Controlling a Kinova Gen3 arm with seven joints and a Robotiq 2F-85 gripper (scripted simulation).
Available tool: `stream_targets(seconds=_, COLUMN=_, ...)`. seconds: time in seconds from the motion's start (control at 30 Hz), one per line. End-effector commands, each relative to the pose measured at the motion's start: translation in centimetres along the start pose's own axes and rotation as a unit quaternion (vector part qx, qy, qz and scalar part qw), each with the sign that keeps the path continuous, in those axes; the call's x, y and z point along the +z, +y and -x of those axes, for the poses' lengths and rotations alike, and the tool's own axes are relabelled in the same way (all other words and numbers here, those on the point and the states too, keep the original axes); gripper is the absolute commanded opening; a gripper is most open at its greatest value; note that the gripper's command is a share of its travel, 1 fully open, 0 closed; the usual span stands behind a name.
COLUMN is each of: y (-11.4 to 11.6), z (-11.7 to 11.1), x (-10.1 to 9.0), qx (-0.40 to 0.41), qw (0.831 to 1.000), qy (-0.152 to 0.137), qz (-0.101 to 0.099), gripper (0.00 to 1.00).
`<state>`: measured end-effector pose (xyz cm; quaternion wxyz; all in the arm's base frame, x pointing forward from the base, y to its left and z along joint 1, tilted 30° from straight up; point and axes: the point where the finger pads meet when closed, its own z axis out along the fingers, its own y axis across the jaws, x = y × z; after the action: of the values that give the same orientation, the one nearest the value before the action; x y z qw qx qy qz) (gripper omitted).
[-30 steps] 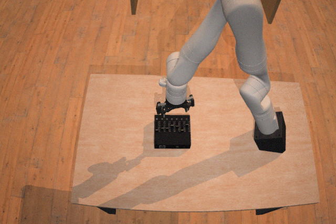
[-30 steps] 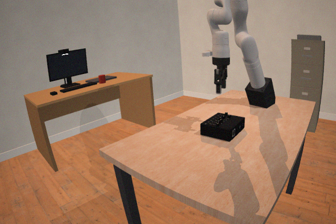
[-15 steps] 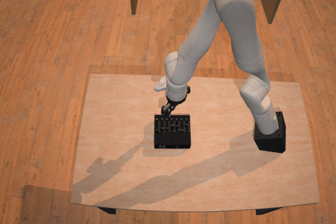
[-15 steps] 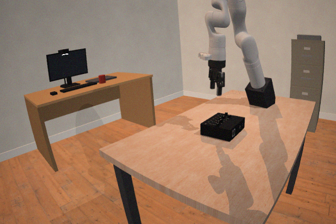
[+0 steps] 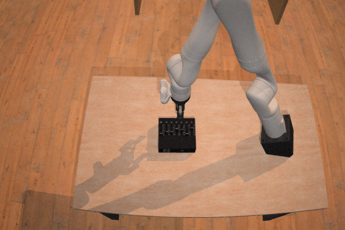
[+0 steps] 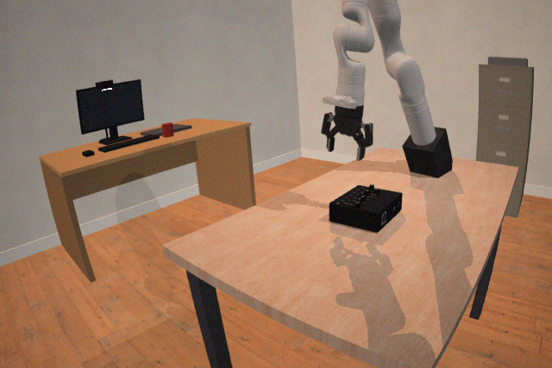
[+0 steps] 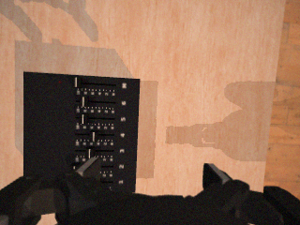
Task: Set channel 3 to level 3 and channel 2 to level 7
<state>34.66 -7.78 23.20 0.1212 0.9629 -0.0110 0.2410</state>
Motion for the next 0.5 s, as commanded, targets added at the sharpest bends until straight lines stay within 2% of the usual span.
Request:
stream_targets(seconds=0.0, y=0.1, z=0.2, x=0.6, qx=-0.061, qw=0.998, qy=-0.005, qz=-0.007, gripper=1.0)
stream_targets(seconds=0.07, y=0.1, z=0.2, x=0.6, qx=-0.061, qw=0.998, qy=-0.005, qz=-0.007, gripper=1.0)
stream_targets(seconds=0.2, y=0.6, z=0.0, x=1.2, qx=-0.173, qw=0.985, qy=-0.002, qz=-0.003, gripper=1.0)
stream_targets(seconds=0.33, y=1.1, z=-0.2, x=1.8, qx=-0.279, qw=0.96, qy=0.0, qz=0.001, gripper=1.0)
stream_targets(seconds=0.47, y=1.4, z=-0.4, x=2.4, qx=-0.374, qw=0.927, qy=0.003, qz=0.003, gripper=1.0)
